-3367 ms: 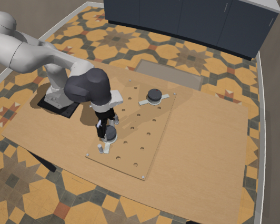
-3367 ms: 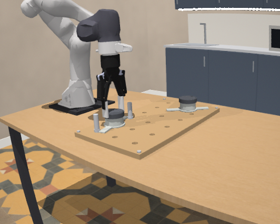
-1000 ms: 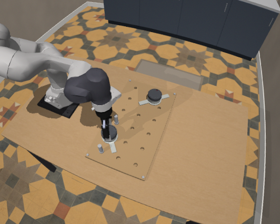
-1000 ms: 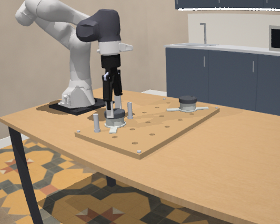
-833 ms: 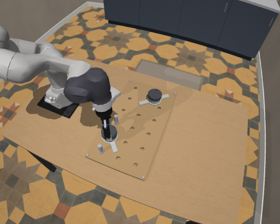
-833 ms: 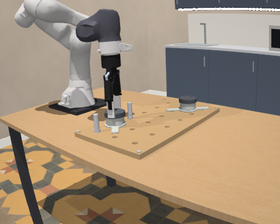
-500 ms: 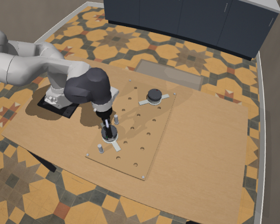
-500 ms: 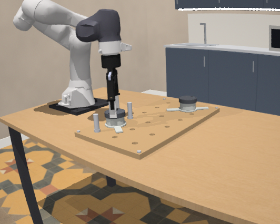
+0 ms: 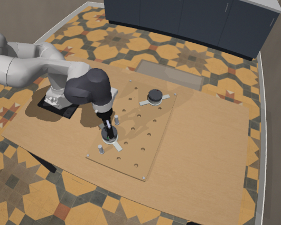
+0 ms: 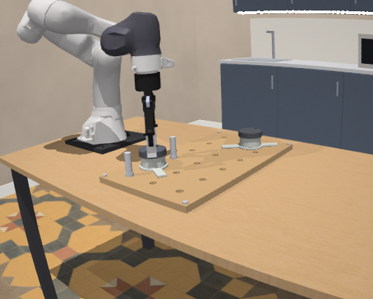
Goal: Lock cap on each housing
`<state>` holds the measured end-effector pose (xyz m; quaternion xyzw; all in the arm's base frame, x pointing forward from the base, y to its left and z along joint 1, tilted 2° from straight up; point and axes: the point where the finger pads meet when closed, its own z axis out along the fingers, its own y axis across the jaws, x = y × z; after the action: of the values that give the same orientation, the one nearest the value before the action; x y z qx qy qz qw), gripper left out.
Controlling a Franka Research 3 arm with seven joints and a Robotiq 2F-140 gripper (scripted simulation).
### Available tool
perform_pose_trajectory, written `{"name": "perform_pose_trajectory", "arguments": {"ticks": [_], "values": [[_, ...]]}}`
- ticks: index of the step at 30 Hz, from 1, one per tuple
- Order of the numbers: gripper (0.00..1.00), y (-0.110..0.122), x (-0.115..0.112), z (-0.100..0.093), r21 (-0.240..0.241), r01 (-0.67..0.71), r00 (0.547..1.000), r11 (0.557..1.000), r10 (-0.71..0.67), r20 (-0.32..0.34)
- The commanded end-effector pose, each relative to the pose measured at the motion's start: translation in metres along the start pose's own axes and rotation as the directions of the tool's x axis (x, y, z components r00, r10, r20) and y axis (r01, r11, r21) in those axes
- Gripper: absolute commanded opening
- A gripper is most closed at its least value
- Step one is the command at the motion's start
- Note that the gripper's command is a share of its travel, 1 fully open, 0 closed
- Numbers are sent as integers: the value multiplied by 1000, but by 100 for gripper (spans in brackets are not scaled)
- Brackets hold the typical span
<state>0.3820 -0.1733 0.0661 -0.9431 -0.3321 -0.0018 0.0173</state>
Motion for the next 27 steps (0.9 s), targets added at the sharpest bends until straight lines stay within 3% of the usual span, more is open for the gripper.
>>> {"name": "perform_pose_trajectory", "arguments": {"ticks": [1,27], "values": [[10,1,-3,1,0,30,1000,1000,-30,7],[10,7,4,1,0,30,1000,1000,-30,7]]}}
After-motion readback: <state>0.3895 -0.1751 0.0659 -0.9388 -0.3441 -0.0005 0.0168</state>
